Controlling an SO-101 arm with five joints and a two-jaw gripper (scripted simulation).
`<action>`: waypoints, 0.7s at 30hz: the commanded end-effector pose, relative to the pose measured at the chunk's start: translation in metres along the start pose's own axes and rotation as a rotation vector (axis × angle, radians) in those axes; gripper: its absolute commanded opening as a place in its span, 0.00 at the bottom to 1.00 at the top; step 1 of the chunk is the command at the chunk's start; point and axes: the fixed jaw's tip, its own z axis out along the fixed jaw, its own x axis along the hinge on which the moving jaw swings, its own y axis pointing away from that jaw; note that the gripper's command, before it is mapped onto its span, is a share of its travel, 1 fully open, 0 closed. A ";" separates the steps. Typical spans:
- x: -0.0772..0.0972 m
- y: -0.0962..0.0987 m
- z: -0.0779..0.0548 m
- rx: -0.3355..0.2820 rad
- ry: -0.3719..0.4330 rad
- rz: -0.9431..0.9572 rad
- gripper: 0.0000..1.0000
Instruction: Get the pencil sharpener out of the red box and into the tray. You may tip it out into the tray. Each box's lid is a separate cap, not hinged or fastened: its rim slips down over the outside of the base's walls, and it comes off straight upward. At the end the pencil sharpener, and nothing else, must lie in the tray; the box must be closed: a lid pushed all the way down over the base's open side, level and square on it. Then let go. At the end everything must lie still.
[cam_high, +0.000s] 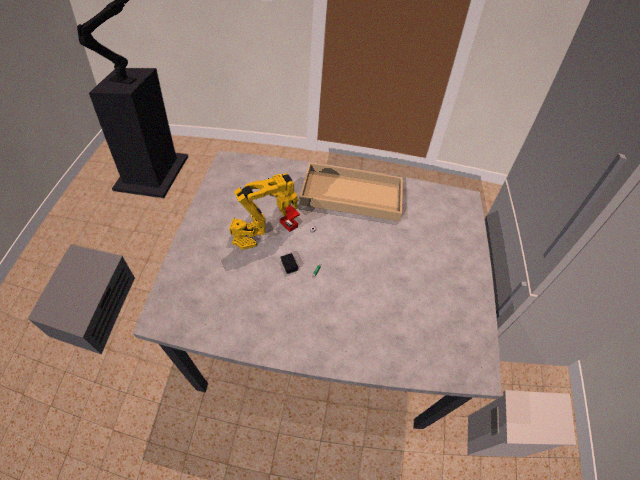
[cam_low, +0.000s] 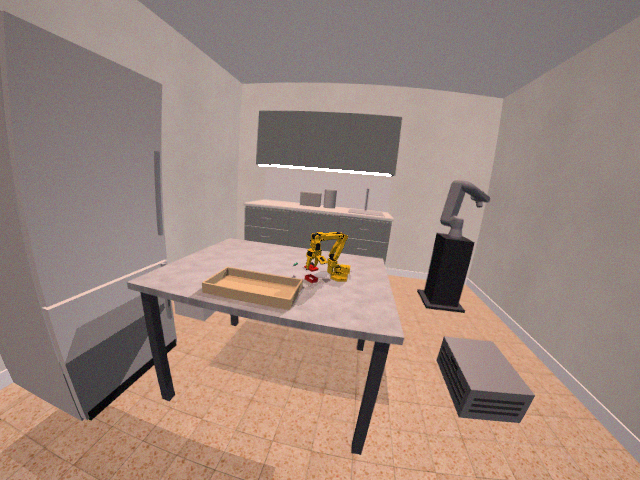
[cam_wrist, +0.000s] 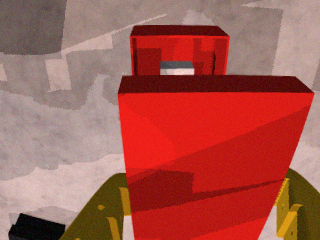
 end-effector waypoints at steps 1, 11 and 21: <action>-0.001 -0.003 -0.004 0.023 0.004 -0.008 0.24; -0.001 -0.002 -0.002 0.023 0.004 -0.008 0.24; -0.001 -0.001 0.000 0.023 0.004 -0.008 0.24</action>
